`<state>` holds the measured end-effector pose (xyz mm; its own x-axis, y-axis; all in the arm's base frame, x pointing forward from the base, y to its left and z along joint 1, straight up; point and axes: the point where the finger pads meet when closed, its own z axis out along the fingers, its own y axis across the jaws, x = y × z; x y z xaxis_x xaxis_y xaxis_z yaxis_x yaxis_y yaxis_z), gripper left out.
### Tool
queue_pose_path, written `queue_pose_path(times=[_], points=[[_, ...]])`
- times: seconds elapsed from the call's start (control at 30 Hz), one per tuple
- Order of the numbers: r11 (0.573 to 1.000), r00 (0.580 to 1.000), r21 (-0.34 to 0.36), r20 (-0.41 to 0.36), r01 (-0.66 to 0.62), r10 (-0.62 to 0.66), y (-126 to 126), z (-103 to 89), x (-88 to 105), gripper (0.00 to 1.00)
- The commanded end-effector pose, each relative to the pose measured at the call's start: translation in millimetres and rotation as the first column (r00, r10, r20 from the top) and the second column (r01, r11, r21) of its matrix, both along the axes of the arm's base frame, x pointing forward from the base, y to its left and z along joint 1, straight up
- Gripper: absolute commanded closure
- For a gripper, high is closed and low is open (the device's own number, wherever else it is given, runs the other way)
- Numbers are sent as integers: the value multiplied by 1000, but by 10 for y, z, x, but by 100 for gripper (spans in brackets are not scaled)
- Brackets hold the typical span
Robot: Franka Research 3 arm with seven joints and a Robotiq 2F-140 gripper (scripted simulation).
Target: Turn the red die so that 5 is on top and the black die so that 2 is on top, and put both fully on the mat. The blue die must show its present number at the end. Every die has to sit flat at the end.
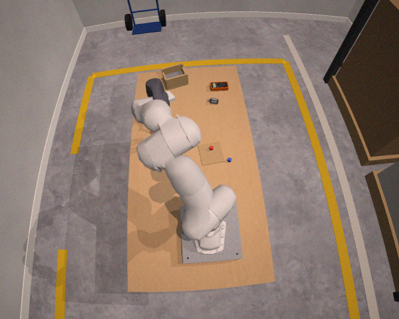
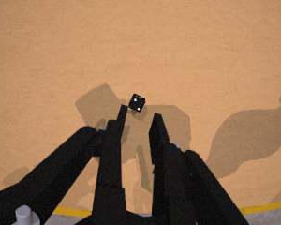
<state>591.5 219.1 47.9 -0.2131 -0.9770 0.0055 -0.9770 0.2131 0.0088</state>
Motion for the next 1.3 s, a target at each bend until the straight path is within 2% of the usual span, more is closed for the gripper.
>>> queue_pose_path(times=[0.0, 0.73, 1.27], points=[[1000, 1000, 3, 3, 9, -9, 7, 10, 9, 71], [1000, 1000, 3, 4, 9, -9, 8, -41, 10, 71], [1000, 1000, 3, 4, 9, -9, 9, -250, 14, 71]])
